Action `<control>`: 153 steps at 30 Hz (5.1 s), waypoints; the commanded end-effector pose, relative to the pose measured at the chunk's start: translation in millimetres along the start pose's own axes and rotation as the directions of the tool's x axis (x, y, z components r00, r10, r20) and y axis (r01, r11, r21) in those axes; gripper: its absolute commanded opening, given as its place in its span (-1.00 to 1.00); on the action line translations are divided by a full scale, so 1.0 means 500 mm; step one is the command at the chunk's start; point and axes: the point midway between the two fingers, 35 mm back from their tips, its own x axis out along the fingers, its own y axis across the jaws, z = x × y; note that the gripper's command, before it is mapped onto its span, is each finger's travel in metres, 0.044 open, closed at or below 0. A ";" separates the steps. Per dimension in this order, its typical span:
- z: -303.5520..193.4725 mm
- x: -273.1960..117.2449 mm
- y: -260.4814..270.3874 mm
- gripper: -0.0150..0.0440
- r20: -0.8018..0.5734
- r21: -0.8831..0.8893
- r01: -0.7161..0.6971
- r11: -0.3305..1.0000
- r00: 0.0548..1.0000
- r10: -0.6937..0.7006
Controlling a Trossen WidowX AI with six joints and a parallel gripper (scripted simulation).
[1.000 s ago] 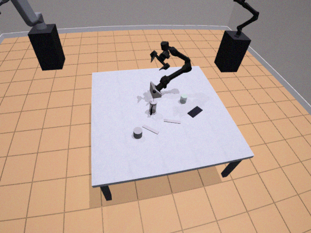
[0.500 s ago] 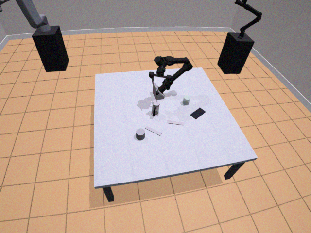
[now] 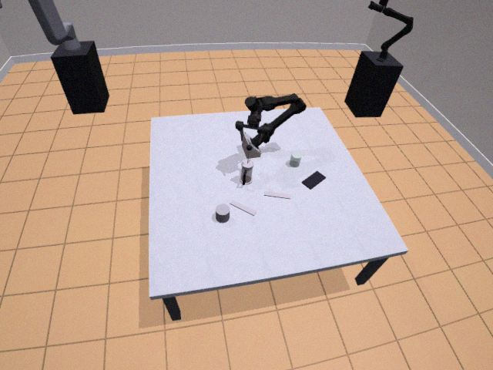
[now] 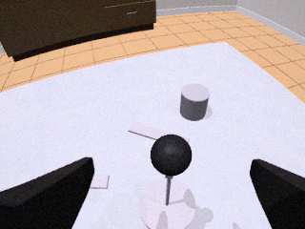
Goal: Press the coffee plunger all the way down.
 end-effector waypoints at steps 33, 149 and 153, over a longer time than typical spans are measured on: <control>-0.004 0.065 0.001 -0.10 0.000 0.003 0.004 1.000 1.000 -0.004; -0.125 0.204 -0.006 -0.10 0.002 0.002 0.001 1.000 1.000 -0.001; -0.125 0.204 -0.007 -0.10 0.002 0.002 0.001 1.000 1.000 -0.001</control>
